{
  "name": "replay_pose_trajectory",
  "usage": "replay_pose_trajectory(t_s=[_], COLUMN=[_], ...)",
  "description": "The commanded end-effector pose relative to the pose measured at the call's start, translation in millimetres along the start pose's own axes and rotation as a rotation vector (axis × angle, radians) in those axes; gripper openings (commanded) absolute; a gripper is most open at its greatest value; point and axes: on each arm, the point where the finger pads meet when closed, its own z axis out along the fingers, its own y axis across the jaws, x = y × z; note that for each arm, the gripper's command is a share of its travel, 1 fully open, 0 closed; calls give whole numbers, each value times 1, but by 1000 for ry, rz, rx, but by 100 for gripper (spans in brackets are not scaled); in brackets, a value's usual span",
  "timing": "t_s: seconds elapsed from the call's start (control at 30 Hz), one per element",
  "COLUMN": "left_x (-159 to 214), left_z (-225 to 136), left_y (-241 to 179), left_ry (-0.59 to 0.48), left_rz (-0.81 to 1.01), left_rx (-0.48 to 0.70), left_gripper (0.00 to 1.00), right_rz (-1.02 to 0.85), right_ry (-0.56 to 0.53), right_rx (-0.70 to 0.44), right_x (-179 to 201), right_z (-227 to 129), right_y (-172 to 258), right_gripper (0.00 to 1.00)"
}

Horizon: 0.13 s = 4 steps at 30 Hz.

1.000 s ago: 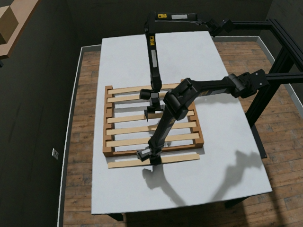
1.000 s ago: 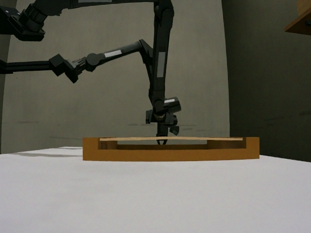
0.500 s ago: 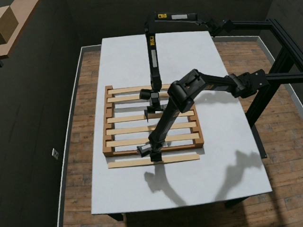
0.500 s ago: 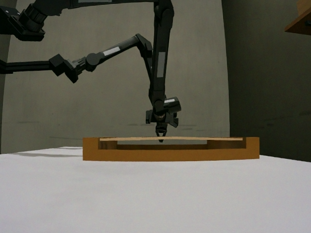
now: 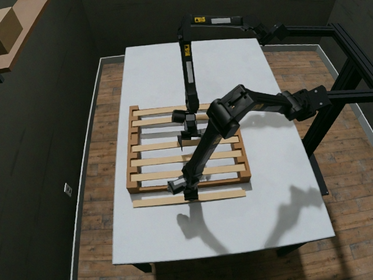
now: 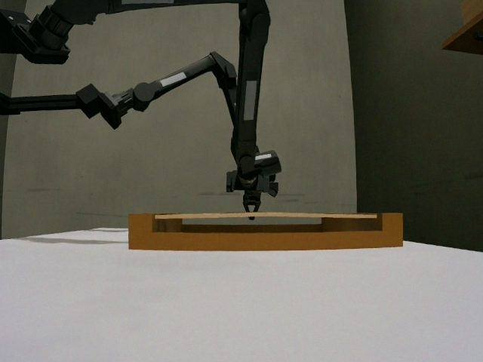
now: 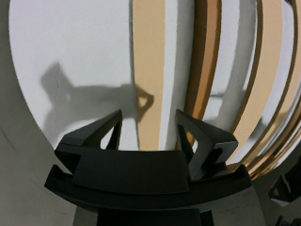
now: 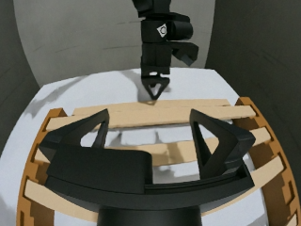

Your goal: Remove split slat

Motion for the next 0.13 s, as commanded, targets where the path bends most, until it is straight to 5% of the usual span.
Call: replay_pose_trajectory(t_s=[0.0,0.1], left_x=[-8,-8], left_z=[5,5], left_y=[1,1], left_ry=[-6,-6], left_rz=[0,0], left_rx=[-2,-2], left_gripper=[65,65], right_rz=[-29,-29], right_ry=[-8,-8], right_rx=[17,17], right_x=[-7,-7], right_z=[1,1], right_y=[-15,-15], right_gripper=[100,100])
